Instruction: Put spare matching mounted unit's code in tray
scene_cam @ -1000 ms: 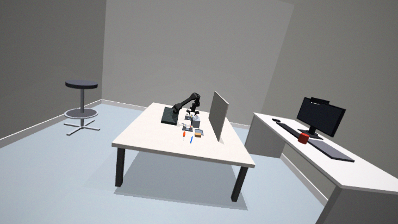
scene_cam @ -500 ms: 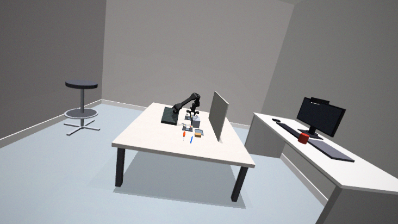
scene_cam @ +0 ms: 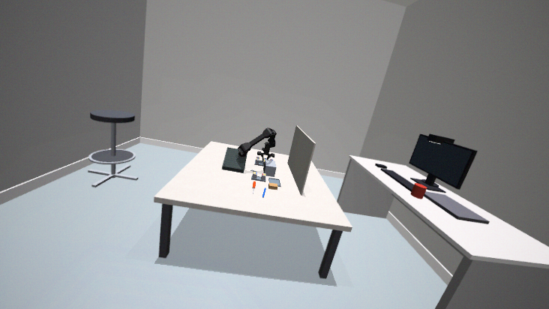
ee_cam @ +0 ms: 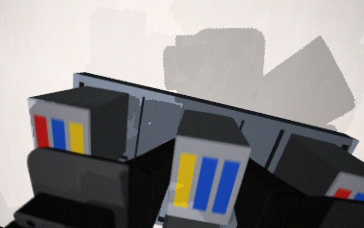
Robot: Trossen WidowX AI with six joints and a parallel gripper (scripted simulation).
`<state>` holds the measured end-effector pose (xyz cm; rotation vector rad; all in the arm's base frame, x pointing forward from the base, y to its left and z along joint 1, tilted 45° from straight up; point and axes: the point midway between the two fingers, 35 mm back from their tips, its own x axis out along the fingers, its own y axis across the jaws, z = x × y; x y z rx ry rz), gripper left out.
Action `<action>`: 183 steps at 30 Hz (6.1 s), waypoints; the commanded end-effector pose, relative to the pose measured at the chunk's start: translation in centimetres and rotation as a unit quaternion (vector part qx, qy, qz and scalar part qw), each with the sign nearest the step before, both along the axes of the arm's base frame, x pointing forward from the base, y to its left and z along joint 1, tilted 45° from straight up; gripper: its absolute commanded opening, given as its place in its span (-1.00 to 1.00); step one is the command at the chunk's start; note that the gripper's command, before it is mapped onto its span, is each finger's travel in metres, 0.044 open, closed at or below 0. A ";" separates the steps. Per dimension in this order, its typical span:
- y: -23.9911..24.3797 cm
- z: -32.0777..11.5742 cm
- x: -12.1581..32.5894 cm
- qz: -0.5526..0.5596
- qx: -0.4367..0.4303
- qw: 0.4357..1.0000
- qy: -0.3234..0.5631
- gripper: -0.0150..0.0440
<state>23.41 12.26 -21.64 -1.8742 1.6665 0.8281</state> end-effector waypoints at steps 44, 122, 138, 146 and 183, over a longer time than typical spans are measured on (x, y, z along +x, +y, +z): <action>7.1 16.9 4.4 0.008 0.024 1.000 0.010 -0.49; -20.2 37.8 11.0 0.002 -0.008 1.000 0.001 -0.49; -21.4 36.7 11.3 0.002 -0.008 1.000 0.001 -0.49; -21.9 36.1 11.4 0.002 -0.007 1.000 0.001 -0.49; -24.6 33.5 11.6 0.002 -0.008 1.000 0.000 -0.49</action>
